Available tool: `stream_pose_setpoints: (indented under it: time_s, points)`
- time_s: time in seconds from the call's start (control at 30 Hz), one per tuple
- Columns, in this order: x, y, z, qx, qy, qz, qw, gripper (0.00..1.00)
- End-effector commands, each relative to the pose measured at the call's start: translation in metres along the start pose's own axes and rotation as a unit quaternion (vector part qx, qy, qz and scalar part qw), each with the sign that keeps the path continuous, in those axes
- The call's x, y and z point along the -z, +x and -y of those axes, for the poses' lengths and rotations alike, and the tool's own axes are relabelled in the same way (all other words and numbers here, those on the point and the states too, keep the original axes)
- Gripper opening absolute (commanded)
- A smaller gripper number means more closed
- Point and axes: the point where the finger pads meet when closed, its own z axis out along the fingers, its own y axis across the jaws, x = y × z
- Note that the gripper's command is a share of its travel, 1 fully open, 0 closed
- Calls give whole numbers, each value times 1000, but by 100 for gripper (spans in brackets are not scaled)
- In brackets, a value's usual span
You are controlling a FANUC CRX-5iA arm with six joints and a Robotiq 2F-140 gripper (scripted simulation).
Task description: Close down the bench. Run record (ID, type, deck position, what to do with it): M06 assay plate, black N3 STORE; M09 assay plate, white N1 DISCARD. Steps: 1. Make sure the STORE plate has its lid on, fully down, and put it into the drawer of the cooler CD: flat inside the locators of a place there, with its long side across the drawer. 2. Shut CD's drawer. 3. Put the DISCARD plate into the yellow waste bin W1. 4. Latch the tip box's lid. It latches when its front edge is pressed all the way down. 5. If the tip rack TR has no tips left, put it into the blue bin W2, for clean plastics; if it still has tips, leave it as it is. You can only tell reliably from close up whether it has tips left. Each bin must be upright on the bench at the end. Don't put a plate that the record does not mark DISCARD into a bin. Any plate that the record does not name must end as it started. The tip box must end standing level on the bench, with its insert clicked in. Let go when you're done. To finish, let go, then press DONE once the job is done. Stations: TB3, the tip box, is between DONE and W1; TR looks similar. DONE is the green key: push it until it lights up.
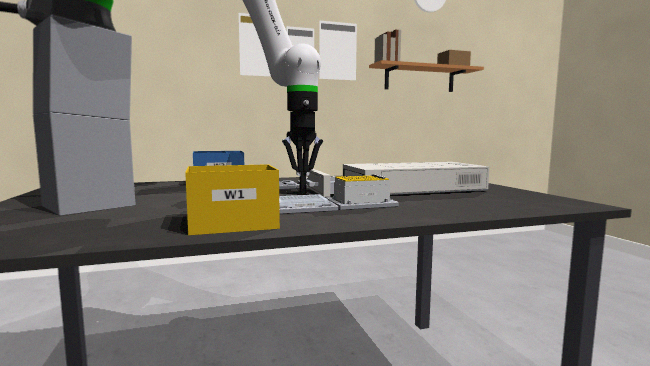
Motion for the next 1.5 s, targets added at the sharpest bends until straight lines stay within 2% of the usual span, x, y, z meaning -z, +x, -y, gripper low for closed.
stream_pose_setpoints:
  time_s: [0.0,1.47]
  points:
    - [1,0,-6,0,-1,0,1000,10]
    - [1,0,-54,0,-1,0,1000,10]
